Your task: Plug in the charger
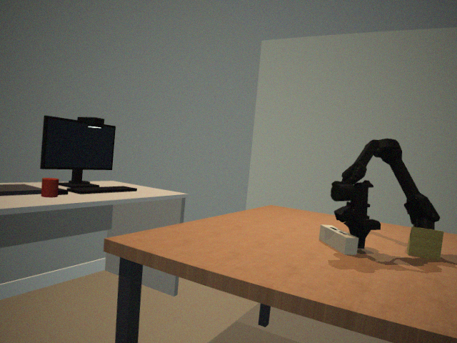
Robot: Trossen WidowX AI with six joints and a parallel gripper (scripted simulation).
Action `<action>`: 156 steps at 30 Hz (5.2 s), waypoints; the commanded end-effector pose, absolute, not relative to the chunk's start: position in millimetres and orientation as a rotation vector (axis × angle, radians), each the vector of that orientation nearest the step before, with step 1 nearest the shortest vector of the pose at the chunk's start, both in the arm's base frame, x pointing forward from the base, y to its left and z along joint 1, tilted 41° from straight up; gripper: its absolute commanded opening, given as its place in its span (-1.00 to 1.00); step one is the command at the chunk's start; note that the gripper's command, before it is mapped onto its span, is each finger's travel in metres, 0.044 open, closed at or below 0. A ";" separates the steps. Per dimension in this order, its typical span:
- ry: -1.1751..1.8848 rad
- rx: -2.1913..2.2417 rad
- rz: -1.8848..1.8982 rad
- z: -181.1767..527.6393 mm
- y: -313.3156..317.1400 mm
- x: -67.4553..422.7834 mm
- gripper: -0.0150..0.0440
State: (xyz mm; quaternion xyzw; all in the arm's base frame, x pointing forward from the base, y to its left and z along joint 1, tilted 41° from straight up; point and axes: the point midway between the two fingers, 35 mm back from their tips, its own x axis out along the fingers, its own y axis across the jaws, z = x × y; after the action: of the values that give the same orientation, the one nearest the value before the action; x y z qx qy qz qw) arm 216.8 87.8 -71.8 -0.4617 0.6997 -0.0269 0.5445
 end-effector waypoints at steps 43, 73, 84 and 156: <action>1.657 -1.099 -0.064 -77.2 96.3 230.5 -0.49; 1.657 -1.099 -0.064 -77.9 98.1 233.1 -0.49; 1.657 -1.099 -0.064 -76.8 98.2 232.1 -0.49; 1.684 -1.111 -0.070 -74.5 94.3 227.6 0.58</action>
State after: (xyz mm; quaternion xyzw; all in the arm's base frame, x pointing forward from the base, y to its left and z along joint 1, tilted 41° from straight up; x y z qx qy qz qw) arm 227.1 94.1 -74.6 -0.4653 0.7072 -0.0292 0.5315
